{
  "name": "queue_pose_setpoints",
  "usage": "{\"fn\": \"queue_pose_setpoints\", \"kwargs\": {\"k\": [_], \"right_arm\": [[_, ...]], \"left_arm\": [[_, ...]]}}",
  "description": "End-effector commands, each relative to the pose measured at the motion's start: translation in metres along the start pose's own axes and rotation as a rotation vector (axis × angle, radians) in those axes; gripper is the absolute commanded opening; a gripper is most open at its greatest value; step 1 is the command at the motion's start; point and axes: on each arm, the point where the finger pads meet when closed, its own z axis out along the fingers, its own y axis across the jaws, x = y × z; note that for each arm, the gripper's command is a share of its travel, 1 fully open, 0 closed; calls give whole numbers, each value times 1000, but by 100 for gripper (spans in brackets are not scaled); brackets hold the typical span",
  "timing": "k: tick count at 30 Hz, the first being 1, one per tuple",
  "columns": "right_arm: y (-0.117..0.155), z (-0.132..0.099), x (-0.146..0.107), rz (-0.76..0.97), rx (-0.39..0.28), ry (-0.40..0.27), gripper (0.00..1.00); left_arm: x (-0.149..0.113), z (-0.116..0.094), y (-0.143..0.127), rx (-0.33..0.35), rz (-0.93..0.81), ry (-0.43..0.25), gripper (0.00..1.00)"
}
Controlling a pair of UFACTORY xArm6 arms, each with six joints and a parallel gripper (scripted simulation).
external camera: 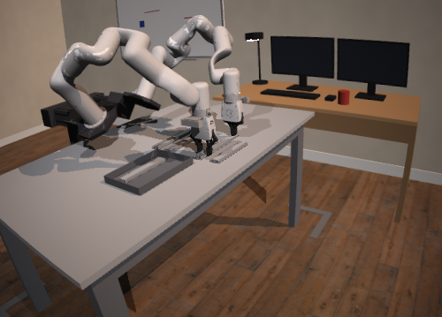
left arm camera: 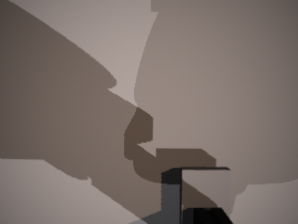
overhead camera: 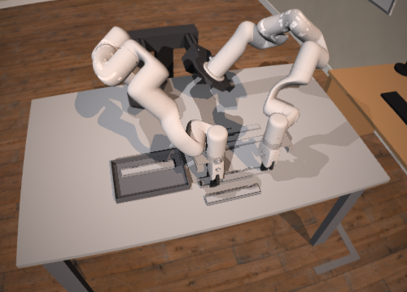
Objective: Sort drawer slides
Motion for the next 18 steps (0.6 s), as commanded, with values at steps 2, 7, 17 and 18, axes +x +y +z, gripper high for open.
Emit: {"fn": "queue_pose_setpoints", "kwargs": {"k": [2, 7, 17, 18], "right_arm": [[-2, -2, 0, 1, 4, -2, 0], [-2, -2, 0, 1, 4, -2, 0], [-2, -2, 0, 1, 4, -2, 0], [-2, -2, 0, 1, 4, -2, 0]], "left_arm": [[-11, -1, 1, -2, -1, 0, 0], [-25, -1, 1, -3, -1, 0, 0], [-48, -1, 1, -3, -1, 0, 0], [-51, -1, 1, -3, -1, 0, 0]]}}
